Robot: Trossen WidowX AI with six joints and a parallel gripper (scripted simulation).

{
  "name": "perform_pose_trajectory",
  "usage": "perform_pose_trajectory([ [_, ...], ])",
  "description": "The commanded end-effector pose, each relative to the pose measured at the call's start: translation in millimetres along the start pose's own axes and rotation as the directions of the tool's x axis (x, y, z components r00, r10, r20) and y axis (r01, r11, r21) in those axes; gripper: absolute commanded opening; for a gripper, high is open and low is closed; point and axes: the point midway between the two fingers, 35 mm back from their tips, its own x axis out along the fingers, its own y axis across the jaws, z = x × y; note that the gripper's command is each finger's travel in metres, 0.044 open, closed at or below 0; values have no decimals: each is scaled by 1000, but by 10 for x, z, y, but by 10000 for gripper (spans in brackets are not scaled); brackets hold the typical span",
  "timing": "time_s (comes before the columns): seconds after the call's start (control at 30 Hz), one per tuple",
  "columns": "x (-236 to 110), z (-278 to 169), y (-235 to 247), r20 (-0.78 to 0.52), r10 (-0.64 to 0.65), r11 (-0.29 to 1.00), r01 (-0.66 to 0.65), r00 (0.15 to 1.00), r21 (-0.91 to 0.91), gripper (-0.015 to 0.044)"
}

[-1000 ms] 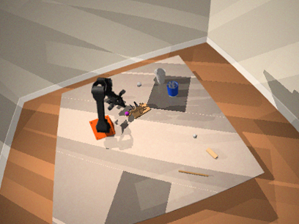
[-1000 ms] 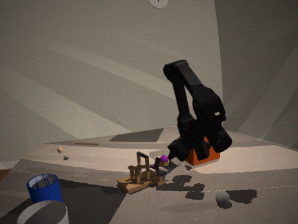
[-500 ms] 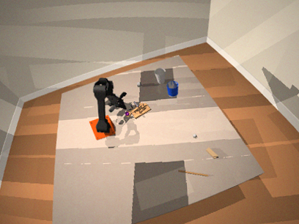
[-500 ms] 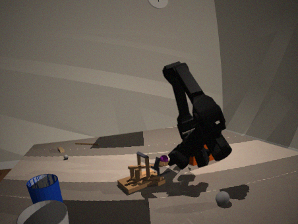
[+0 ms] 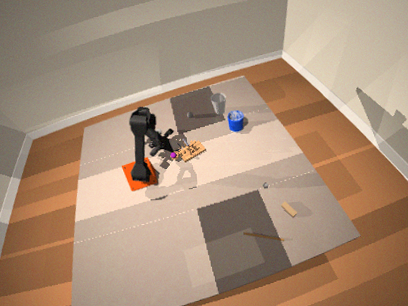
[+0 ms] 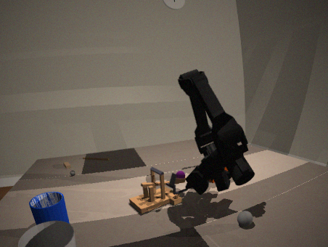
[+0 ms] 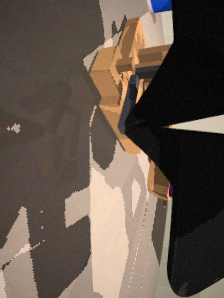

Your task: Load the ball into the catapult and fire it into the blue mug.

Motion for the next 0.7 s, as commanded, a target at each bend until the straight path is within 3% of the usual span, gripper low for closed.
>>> perform_pose_trajectory([
  [0.0, 60, 51, 13, -6, 0, 1000, -1, 1000, -12, 0],
  [0.27, 153, 164, 12, -6, -1, 1000, 0, 1000, -12, 0],
  [0.53, -948, -268, -269, 24, -61, 998, 62, 998, -30, 0],
  [0.67, -1056, -314, -263, 27, -67, 997, 67, 997, -32, 0],
])
